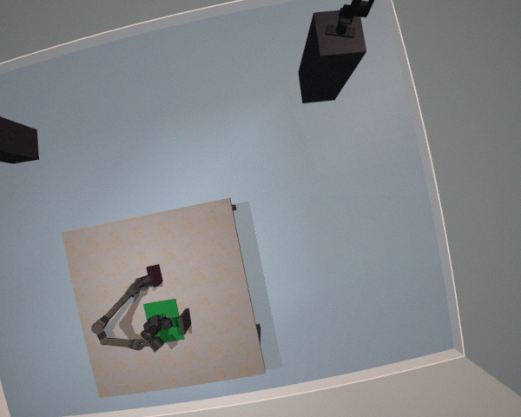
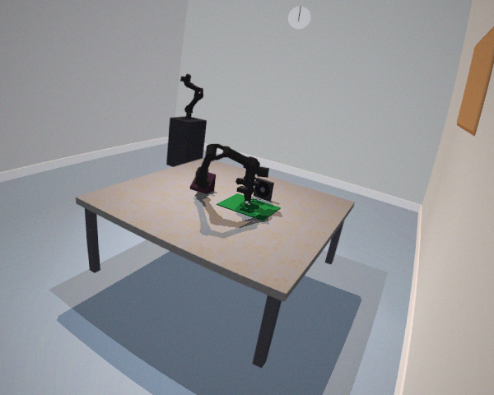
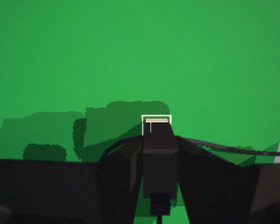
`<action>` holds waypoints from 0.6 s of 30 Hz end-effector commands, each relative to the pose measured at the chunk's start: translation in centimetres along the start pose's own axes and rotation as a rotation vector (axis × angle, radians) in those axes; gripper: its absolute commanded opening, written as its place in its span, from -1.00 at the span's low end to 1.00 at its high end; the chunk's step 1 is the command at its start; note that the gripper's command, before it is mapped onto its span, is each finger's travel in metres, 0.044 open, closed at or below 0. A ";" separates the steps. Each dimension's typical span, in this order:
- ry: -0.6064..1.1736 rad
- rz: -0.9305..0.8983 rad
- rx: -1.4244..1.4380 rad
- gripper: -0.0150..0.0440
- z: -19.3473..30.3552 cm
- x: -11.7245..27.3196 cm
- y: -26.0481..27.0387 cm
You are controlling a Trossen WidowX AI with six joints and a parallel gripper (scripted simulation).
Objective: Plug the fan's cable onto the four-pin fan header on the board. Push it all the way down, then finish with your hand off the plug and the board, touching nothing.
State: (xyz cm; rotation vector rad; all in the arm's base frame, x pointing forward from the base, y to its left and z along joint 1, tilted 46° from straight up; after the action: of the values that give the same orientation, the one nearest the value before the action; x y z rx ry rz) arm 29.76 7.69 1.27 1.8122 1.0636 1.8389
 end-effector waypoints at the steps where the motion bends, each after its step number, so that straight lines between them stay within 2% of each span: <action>1: -0.005 -0.003 0.000 -0.49 0.0 -0.5 0.1; 10: -0.005 -0.003 0.000 -0.49 0.0 -0.6 0.1; 18: 0.001 -0.001 0.006 0.22 -0.1 -0.1 -0.1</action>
State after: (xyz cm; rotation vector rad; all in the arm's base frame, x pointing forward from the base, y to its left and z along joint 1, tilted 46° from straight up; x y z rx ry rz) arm 29.71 7.74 1.16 1.8104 1.0762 1.8415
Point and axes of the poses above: the point midway between the two fingers, 35 mm back from their tips, its own x axis back along the fingers, its own y axis across the jaws, z = x × y, the point moved 2 cm from there along x, back along the fingers, and after that the axes turned 10 degrees about x, right-handed, at the moved point
